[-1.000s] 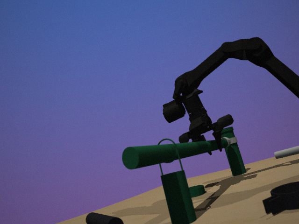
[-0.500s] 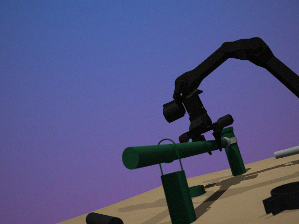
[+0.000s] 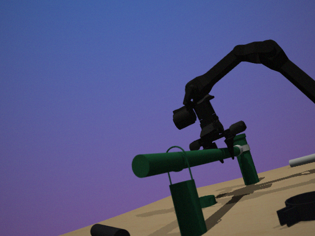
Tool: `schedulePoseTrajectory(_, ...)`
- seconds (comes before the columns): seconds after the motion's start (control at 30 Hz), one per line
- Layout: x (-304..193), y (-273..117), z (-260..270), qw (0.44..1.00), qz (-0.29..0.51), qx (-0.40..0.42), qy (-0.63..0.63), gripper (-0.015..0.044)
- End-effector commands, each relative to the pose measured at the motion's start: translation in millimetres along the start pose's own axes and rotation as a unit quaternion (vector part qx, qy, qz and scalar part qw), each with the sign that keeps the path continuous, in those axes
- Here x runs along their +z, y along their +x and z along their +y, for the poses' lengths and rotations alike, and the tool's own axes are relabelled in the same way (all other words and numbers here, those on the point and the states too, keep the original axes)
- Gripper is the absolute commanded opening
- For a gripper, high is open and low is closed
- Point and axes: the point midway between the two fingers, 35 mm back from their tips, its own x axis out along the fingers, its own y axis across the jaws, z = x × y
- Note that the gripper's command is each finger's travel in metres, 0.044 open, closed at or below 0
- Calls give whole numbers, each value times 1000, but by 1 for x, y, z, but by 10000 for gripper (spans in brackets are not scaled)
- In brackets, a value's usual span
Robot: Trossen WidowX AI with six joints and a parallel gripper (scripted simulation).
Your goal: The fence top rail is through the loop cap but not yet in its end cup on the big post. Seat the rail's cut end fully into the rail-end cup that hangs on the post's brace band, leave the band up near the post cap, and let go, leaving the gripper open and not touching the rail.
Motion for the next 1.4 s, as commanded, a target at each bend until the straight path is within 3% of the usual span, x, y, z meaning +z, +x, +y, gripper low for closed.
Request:
schedulePoseTrajectory(0.0,-6,-2,1,1000,5,-3,1,0)
schedulePoseTrajectory(1.37,-27,3,1,1000,1,8,-2,0)
